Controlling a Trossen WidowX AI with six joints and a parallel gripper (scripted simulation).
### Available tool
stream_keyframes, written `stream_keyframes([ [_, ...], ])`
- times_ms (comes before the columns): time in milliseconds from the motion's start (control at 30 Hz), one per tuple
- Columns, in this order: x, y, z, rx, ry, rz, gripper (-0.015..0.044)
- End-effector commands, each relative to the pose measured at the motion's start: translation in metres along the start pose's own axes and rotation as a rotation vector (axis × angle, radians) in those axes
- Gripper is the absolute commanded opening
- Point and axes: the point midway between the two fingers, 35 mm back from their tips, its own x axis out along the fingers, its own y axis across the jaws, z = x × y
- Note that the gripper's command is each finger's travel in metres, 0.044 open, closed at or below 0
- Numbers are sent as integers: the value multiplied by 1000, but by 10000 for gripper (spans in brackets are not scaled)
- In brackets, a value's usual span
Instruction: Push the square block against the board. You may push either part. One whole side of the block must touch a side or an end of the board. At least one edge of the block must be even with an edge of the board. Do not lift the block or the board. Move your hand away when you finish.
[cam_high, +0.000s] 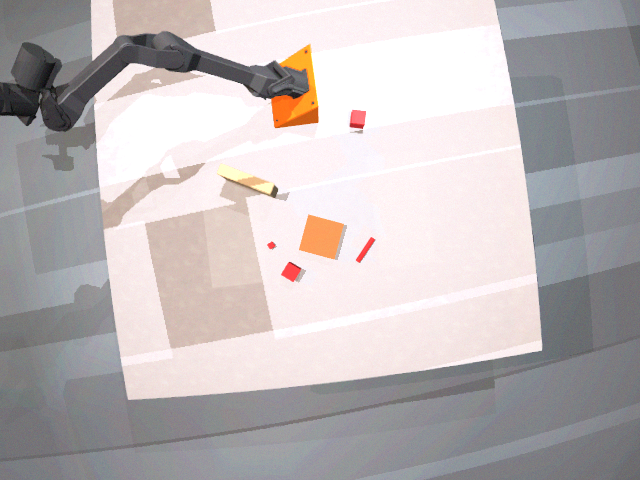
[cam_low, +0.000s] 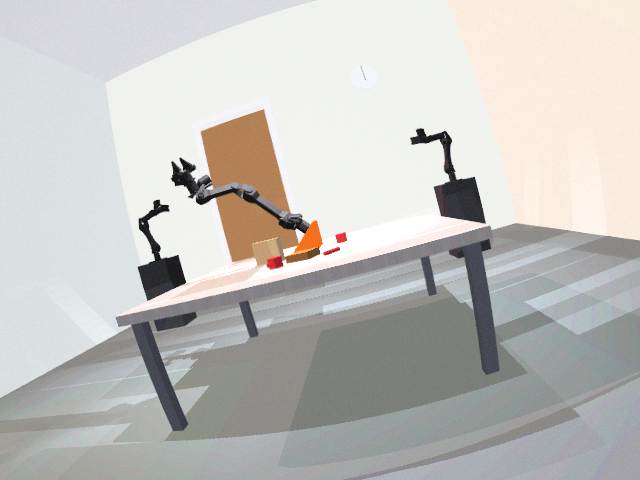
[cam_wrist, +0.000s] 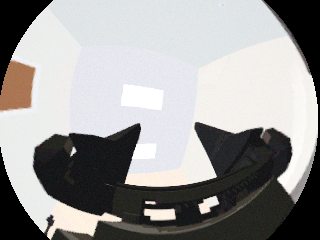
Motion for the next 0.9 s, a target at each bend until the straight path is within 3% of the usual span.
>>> stream_keyframes([
  [0,0,0,0,0,0,0,374],
  [467,-11,-48,28,78,-205,-104,6],
  [867,-35,-109,42,147,-391,-272,0],
])
